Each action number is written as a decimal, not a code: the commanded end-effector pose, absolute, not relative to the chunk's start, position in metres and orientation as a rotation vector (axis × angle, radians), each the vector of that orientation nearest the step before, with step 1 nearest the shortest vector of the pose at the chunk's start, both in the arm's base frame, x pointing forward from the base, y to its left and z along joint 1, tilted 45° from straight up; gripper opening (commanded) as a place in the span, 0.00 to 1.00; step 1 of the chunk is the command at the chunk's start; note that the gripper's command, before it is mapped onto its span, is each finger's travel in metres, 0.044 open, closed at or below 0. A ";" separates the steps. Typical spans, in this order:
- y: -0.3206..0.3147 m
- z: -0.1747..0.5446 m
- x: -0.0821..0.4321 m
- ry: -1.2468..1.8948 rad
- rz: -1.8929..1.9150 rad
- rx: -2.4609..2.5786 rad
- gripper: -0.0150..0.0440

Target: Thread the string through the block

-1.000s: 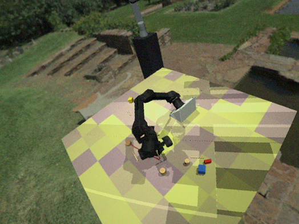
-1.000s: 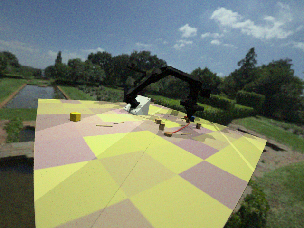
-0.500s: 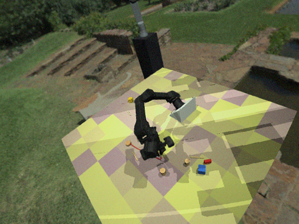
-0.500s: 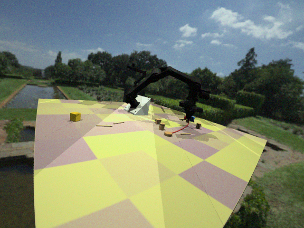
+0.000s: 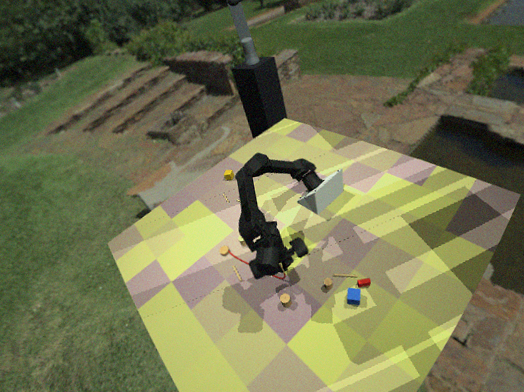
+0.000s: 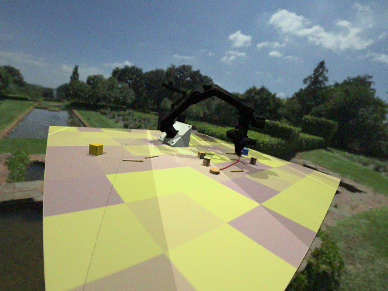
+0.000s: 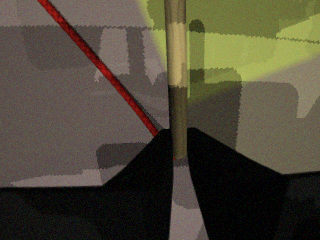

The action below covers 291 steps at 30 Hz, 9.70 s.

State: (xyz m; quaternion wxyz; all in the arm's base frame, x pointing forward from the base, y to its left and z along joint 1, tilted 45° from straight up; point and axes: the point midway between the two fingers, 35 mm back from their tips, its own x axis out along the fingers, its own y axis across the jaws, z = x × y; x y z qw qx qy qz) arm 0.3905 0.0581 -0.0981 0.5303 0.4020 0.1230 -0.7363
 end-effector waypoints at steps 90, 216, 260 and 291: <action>-0.004 -0.063 0.323 0.294 -1.760 0.953 0.25; -0.027 0.072 0.271 1.878 0.298 -1.340 0.47; -0.065 0.033 0.267 1.875 0.299 -1.340 0.47; -0.082 0.017 0.262 1.877 0.293 -1.337 0.25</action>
